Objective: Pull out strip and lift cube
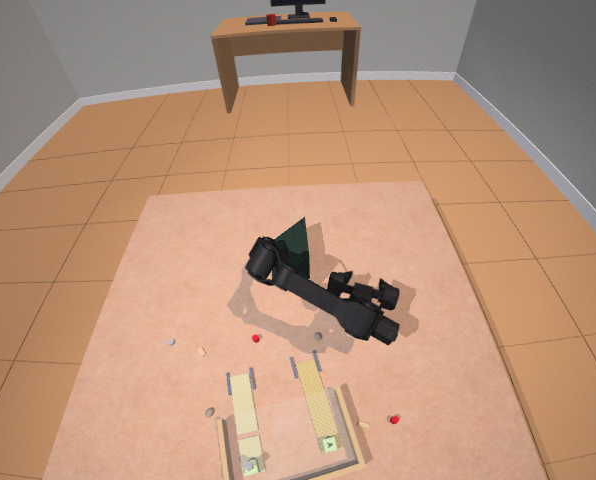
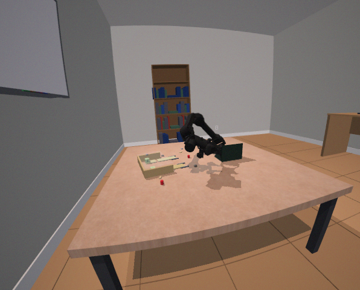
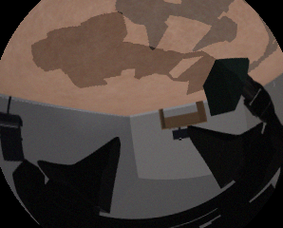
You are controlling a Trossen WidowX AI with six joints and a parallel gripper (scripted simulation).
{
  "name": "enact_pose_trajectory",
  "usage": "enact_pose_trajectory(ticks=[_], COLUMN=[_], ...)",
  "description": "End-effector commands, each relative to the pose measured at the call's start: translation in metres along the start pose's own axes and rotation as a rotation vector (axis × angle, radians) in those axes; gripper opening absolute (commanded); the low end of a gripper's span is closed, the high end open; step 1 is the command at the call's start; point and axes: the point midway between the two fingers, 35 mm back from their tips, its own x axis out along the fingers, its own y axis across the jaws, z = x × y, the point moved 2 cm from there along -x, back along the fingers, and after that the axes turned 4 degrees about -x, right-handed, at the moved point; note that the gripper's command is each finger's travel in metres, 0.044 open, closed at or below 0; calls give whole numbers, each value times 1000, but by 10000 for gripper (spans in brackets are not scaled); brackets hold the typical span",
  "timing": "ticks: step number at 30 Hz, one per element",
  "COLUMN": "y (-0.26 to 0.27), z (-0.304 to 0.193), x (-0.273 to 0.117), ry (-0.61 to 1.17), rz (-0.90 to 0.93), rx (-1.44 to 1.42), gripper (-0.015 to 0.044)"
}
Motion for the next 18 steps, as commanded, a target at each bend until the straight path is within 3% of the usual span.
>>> enact_pose_trajectory(ticks=[1,3,11,18], y=[-1,-5,-32,-78], z=[1,5,27,26], x=[-1,-8,-72,-144], ry=[-13,-120,-821,-1452], rz=[4,32,112,38], rx=[-13,-117,-590,-713], gripper=[400,400,400,400])
